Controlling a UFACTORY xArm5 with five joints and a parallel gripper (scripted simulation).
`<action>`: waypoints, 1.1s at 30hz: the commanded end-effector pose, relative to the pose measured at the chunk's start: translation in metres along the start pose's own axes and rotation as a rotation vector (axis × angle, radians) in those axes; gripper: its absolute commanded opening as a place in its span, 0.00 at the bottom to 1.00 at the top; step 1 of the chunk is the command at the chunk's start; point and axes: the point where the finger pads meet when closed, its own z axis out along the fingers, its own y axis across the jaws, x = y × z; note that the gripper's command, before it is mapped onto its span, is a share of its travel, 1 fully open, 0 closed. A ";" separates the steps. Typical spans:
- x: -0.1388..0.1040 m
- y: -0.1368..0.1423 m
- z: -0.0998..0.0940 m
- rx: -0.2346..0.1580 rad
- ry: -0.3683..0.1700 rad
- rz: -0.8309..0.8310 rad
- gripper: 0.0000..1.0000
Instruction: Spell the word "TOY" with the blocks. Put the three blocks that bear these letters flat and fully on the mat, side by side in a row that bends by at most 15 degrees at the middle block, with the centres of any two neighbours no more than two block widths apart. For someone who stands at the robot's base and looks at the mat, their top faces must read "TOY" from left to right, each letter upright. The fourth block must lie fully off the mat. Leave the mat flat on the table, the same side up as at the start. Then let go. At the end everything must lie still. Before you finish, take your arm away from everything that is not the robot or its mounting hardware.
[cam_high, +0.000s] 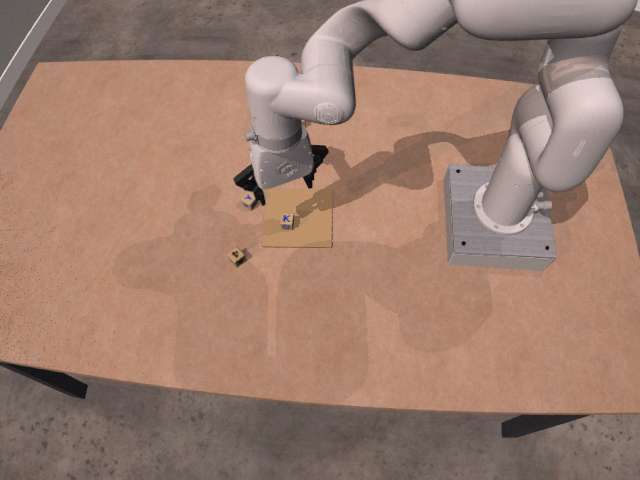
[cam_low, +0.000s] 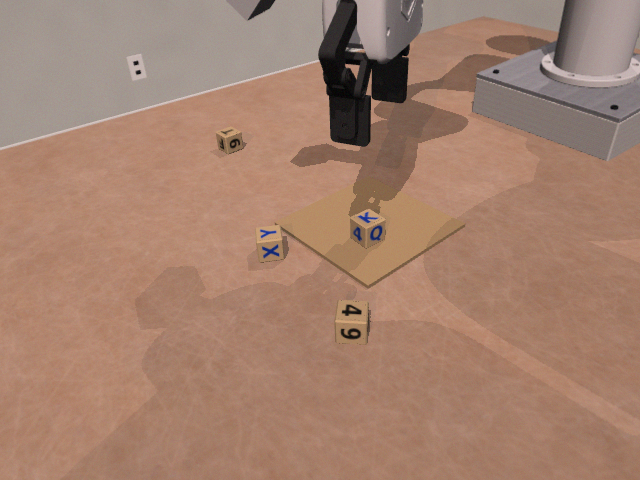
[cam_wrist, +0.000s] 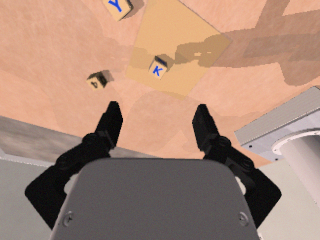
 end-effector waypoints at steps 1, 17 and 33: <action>0.001 -0.001 0.001 0.004 0.001 0.139 1.00; 0.001 -0.001 0.009 0.004 0.000 0.645 1.00; 0.001 -0.001 0.017 0.004 -0.001 1.161 1.00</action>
